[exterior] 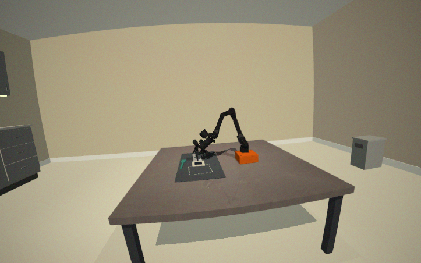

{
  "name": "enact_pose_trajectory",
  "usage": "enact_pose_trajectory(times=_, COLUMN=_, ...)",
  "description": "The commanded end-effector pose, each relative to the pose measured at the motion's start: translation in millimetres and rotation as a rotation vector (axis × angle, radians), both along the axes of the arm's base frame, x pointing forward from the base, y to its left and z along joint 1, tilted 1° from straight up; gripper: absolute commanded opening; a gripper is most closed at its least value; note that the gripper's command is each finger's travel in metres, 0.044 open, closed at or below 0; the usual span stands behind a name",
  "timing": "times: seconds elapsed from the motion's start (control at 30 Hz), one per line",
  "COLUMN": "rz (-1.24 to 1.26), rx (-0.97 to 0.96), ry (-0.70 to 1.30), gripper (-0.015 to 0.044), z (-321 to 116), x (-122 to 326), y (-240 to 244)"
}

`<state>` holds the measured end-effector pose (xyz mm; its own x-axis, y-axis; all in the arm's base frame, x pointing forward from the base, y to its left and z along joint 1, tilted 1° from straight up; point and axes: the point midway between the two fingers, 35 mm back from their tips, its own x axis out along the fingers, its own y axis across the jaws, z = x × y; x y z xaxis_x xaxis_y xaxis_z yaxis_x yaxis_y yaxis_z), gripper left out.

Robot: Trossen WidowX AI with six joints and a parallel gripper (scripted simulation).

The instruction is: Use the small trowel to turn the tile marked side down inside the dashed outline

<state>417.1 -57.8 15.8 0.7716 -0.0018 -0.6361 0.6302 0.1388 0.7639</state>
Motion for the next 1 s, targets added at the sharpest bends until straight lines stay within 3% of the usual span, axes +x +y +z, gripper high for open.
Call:
enact_pose_trajectory(times=0.0, rz=0.02, rx=0.022, ry=0.001, gripper=0.0, z=1, x=0, y=6)
enact_pose_trajectory(times=0.2, rz=0.02, rx=0.109, ry=0.009, gripper=0.0, z=15, x=1, y=4)
enact_pose_trajectory(times=0.97, rz=0.02, rx=0.117, ry=0.009, gripper=0.0, z=57, x=-4, y=51)
